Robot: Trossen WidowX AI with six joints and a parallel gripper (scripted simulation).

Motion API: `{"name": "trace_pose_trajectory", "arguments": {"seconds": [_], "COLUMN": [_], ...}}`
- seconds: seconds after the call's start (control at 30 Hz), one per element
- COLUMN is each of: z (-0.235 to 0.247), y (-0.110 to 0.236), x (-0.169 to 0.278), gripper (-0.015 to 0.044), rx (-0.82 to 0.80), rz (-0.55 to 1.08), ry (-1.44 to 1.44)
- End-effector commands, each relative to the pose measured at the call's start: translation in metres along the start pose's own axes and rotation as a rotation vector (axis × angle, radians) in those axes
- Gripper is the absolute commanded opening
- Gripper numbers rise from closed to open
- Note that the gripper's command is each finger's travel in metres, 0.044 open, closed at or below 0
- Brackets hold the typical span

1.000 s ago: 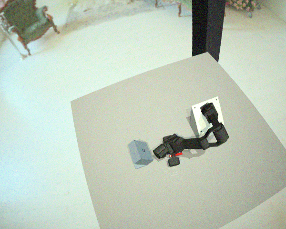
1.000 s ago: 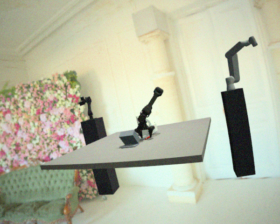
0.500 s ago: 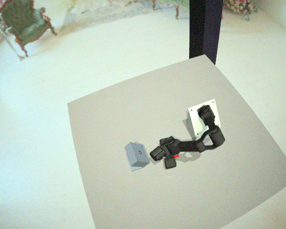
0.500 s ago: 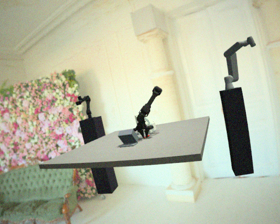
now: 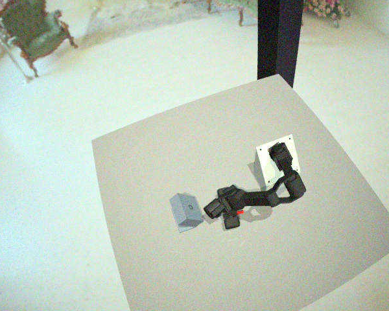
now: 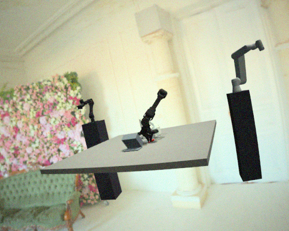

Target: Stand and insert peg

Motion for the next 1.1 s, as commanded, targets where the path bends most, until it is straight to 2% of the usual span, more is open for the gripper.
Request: {"name": "trace_pose_trajectory", "arguments": {"seconds": [0.0,0.33,1.07], "z": [-0.001,0.000,0.002], "y": [0.000,0.001,0.013], "x": [0.000,0.001,0.011], "gripper": [0.0057,0.0049,0.0049], "rx": [0.005,0.005,0.042], "rz": [-0.001,-0.015,-0.212], "ry": [-0.004,-0.002,-0.001]}}
Point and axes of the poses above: the point midway between the two fingers, 35 mm back from their tips, its own y axis back along the fingers, its own z axis across the jaws, x = y × z, the point moved 1 cm from there along y, back along the fingers, and after that the axes turned 11 degrees about y, right-handed, at the moved point
